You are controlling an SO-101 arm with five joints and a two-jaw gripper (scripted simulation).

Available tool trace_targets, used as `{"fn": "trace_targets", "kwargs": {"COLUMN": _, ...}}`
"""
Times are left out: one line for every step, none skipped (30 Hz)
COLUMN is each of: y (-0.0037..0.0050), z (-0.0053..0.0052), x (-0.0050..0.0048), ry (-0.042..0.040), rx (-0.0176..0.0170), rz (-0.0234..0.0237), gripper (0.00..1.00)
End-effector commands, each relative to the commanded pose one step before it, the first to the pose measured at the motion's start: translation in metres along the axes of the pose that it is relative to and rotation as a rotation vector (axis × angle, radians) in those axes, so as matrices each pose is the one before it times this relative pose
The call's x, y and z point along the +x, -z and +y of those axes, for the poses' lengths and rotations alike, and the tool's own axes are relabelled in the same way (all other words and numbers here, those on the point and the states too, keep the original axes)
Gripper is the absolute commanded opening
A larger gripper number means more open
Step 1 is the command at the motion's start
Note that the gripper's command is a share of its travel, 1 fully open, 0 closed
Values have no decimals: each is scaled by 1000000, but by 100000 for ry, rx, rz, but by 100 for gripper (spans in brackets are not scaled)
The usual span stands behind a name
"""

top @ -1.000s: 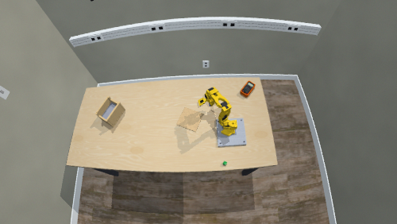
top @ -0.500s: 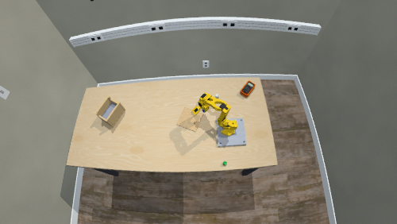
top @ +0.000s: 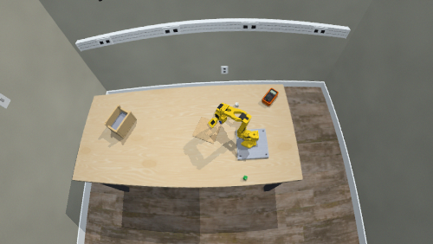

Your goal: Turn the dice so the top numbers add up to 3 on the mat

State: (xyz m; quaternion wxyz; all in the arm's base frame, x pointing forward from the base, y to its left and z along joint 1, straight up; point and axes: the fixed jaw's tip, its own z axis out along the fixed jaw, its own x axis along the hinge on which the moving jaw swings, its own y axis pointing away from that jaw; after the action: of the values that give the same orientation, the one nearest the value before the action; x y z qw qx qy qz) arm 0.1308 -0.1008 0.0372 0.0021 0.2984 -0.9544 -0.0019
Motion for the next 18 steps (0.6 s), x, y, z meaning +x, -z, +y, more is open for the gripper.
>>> {"fn": "trace_targets", "kwargs": {"y": -115, "z": 1587, "x": -688, "ry": 2659, "rx": 598, "rz": -319, "gripper": 0}}
{"fn": "trace_targets", "kwargs": {"y": 0, "z": -5, "x": 48, "ry": 625, "rx": 0, "rz": -1, "gripper": 0}}
{"fn": "trace_targets", "kwargs": {"y": 0, "z": -4, "x": 54, "ry": 710, "rx": 0, "rz": -1, "gripper": 0}}
{"fn": "trace_targets", "kwargs": {"y": 0, "z": 3, "x": 66, "ry": 782, "rx": 0, "rz": 2, "gripper": 0}}
{"fn": "trace_targets", "kwargs": {"y": 0, "z": -3, "x": 66, "ry": 845, "rx": 0, "rz": -1, "gripper": 0}}
{"fn": "trace_targets", "kwargs": {"y": 0, "z": -2, "x": 66, "ry": 895, "rx": 0, "rz": 2, "gripper": 0}}
{"fn": "trace_targets", "kwargs": {"y": 0, "z": -7, "x": 79, "ry": 927, "rx": 0, "rz": -1, "gripper": 0}}
{"fn": "trace_targets", "kwargs": {"y": 0, "z": 0, "x": 72, "ry": 942, "rx": 3, "rz": -1, "gripper": 0}}
{"fn": "trace_targets", "kwargs": {"y": 0, "z": 0, "x": 0, "ry": 0, "rx": 0, "rz": 0, "gripper": 0}}
{"fn": "trace_targets", "kwargs": {"y": 0, "z": 0, "x": 0, "ry": 0, "rx": 0, "rz": 0, "gripper": 0}}
{"fn": "trace_targets", "kwargs": {"y": -3, "z": -1, "x": 74, "ry": 943, "rx": -1, "rz": 1, "gripper": 0}}
{"fn": "trace_targets", "kwargs": {"y": 0, "z": -4, "x": 72, "ry": 927, "rx": 0, "rz": 2, "gripper": 0}}
{"fn": "trace_targets", "kwargs": {"y": 0, "z": -3, "x": 72, "ry": 895, "rx": 0, "rz": -1, "gripper": 0}}
{"fn": "trace_targets", "kwargs": {"y": 0, "z": -3, "x": 66, "ry": 845, "rx": 0, "rz": 2, "gripper": 0}}
{"fn": "trace_targets", "kwargs": {"y": 0, "z": -2, "x": 60, "ry": 782, "rx": 0, "rz": -1, "gripper": 0}}
{"fn": "trace_targets", "kwargs": {"y": 0, "z": -2, "x": 54, "ry": 710, "rx": 0, "rz": -1, "gripper": 0}}
{"fn": "trace_targets", "kwargs": {"y": 0, "z": -2, "x": 54, "ry": 625, "rx": 0, "rz": -1, "gripper": 0}}
{"fn": "trace_targets", "kwargs": {"y": 0, "z": 3, "x": 42, "ry": 531, "rx": 0, "rz": 2, "gripper": 0}}
